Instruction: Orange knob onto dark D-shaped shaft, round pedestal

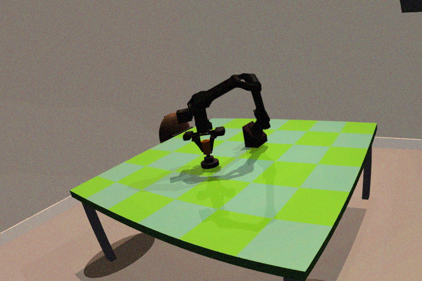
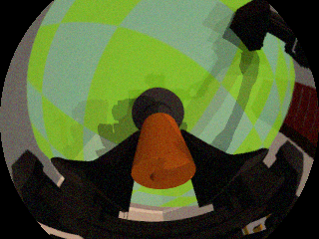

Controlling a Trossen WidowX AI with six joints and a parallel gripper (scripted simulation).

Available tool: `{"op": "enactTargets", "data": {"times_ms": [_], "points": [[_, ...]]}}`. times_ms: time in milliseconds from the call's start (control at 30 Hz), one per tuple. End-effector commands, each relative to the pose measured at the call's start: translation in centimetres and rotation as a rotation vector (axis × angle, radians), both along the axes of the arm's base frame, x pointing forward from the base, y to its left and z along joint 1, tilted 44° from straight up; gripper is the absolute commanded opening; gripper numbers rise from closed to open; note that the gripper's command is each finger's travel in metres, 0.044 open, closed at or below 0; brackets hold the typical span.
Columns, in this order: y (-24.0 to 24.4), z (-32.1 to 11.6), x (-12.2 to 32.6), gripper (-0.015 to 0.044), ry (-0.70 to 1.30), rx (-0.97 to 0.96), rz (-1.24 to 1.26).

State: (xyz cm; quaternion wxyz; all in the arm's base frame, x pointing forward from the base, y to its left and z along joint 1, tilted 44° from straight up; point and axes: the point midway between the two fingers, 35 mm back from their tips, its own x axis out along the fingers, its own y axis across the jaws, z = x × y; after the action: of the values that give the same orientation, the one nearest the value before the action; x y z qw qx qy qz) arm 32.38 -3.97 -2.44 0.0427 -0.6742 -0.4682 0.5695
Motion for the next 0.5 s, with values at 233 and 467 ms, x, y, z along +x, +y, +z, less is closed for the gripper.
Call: {"op": "enactTargets", "data": {"times_ms": [233,467], "points": [[-0.1,-0.05,-0.02,0.0,0.114,-0.013,-0.133],[0.13,-0.18,0.04,0.0,0.114,-0.012,-0.133]]}}
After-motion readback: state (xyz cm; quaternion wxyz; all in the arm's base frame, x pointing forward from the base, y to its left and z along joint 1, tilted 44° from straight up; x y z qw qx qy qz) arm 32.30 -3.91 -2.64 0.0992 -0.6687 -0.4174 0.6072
